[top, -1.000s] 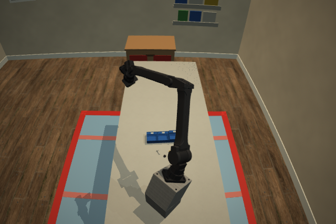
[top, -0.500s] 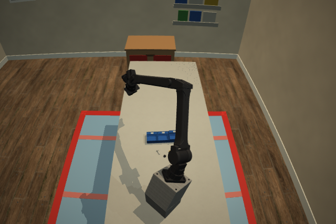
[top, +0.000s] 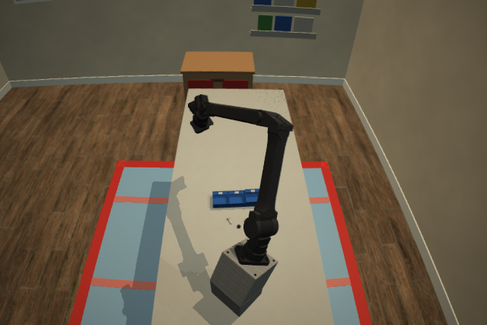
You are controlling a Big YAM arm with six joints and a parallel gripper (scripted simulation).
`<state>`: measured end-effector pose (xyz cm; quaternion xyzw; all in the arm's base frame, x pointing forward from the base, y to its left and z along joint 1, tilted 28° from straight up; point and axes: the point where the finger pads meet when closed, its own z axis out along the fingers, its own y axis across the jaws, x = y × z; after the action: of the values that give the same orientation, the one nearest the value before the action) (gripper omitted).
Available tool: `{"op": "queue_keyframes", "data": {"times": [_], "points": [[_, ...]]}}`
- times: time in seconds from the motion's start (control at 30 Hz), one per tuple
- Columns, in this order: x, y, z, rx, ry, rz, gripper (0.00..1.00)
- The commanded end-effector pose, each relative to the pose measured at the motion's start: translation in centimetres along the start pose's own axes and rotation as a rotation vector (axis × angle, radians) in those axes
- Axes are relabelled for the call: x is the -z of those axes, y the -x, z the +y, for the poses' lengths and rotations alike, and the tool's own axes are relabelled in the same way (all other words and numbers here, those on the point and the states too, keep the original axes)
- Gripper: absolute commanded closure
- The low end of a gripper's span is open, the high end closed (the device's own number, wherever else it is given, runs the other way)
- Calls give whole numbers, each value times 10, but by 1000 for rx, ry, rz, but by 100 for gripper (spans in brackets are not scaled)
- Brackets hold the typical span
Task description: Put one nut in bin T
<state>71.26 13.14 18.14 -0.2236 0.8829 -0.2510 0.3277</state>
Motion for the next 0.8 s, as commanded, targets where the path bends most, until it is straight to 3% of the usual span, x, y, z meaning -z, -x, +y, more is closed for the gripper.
{"op": "queue_keyframes", "data": {"times": [0.0, 0.1, 0.13, 0.17, 0.27, 0.3, 0.37, 0.47, 0.5, 0.7, 0.73, 0.77], "points": [[-18, -13, 7, -13, 5, 19, 92], [-11, -5, 25, 15, 17, 2, 92], [-15, -27, 9, -37, 20, 72, 92], [9, -21, -12, -66, 9, 41, 92], [16, -31, -20, -79, 0, 18, 92], [20, -45, -20, -105, 14, 73, 92], [27, -59, -23, -111, 17, 78, 92], [31, -63, -29, -124, 8, 56, 92], [35, -76, -28, -150, 21, 110, 92], [45, -96, -35, -170, 16, 94, 92], [49, -109, -34, -196, 28, 148, 92], [52, -117, -35, -204, 29, 155, 92]]}}
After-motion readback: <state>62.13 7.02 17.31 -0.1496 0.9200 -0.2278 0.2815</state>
